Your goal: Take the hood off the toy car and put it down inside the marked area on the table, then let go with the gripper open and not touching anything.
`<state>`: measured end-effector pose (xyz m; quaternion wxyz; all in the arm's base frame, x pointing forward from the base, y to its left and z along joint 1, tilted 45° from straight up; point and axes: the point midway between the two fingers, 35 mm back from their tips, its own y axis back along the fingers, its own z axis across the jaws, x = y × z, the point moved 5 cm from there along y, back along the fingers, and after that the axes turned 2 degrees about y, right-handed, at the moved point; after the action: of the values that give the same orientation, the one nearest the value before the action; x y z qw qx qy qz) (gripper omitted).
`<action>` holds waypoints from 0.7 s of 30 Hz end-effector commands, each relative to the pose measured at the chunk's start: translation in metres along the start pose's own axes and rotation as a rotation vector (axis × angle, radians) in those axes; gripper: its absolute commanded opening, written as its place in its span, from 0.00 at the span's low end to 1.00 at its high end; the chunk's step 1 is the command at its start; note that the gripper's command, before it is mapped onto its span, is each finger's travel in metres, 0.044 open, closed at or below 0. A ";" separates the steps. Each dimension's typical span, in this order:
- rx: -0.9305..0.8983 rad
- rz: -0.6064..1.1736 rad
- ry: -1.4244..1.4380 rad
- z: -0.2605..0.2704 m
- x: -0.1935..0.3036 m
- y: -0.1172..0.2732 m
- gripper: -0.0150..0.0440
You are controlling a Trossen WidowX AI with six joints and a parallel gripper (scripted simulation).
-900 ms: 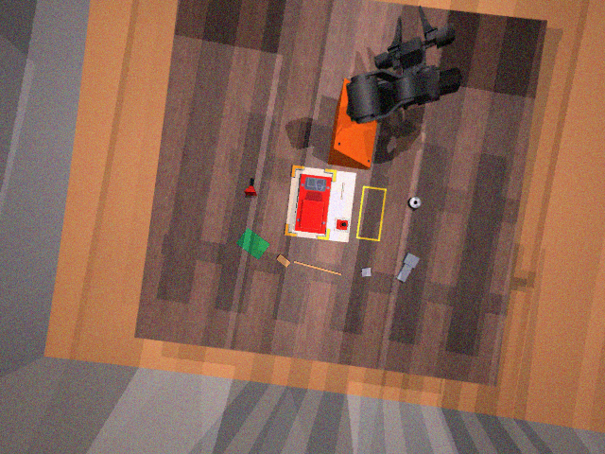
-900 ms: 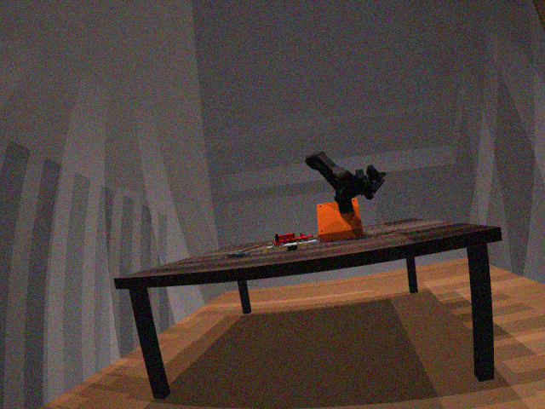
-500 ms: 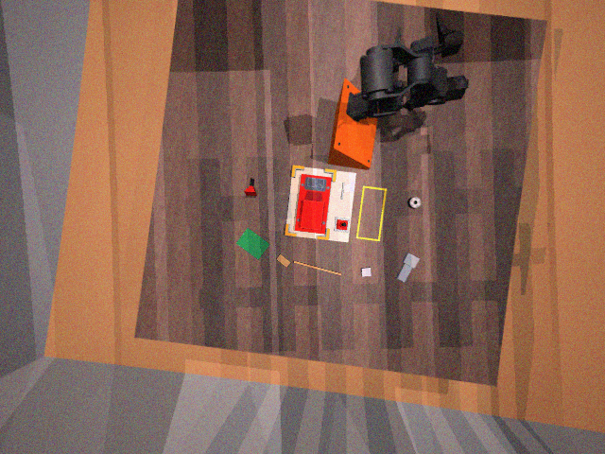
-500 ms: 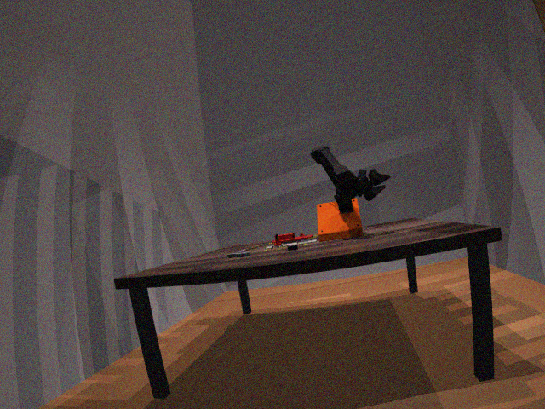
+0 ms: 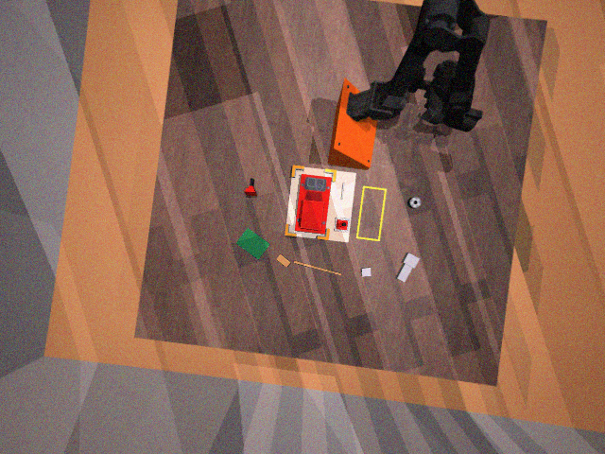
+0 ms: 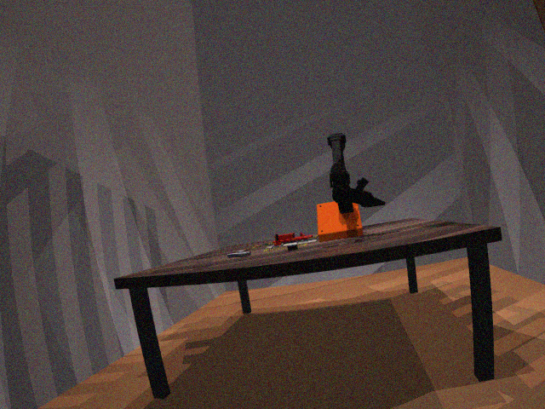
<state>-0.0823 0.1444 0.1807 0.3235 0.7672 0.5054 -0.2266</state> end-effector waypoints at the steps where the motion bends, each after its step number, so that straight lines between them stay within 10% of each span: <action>1: 0.056 0.113 -0.134 -0.019 0.020 0.014 1.00; 21: 0.530 0.580 -0.992 -0.048 0.135 0.167 1.00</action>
<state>0.0971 0.2191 0.1716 0.3748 0.7535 0.0470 -0.5381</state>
